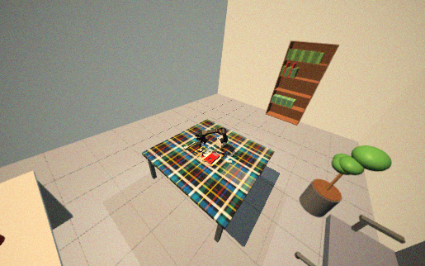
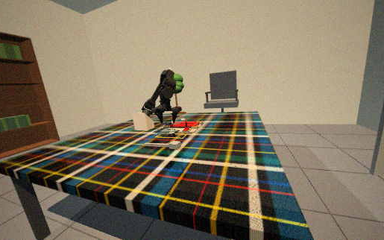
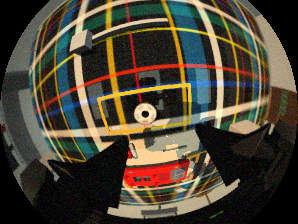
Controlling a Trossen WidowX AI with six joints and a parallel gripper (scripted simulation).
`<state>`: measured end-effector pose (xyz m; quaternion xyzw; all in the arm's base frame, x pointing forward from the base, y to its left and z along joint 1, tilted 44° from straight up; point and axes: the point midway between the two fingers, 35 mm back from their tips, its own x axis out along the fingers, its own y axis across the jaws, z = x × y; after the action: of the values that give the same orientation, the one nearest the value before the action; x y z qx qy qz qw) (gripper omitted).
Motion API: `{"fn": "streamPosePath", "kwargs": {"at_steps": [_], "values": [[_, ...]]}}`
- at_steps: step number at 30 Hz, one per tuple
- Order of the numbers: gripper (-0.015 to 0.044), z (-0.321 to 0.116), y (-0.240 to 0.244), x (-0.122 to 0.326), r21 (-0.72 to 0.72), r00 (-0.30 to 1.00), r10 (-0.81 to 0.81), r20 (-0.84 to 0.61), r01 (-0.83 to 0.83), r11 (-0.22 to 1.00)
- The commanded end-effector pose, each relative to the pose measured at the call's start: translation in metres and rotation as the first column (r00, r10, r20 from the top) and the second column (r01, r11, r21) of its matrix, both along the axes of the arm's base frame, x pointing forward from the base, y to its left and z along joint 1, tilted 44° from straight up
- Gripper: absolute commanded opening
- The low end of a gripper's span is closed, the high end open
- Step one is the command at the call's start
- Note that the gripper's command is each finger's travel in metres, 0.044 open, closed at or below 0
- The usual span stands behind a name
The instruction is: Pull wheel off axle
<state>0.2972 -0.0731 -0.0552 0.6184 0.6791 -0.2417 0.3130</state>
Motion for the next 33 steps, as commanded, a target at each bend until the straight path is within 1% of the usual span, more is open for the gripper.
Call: {"fn": "streamPosePath", "kwargs": {"at_steps": [1, 4, 6, 33], "values": [[0.0440, 0.023, -0.011, -0.032, -0.003, 1.000, -0.002, -0.002, 0.002, 1.000], [0.0440, 0.038, -0.014, -0.056, 0.000, 1.000, 0.003, -0.004, -0.003, 1.000], [0.0440, 0.042, -0.014, -0.062, 0.001, 1.000, 0.004, -0.005, -0.004, 1.000], [0.0440, 0.042, -0.014, -0.062, 0.001, 1.000, 0.004, -0.005, -0.004, 1.000]]}}
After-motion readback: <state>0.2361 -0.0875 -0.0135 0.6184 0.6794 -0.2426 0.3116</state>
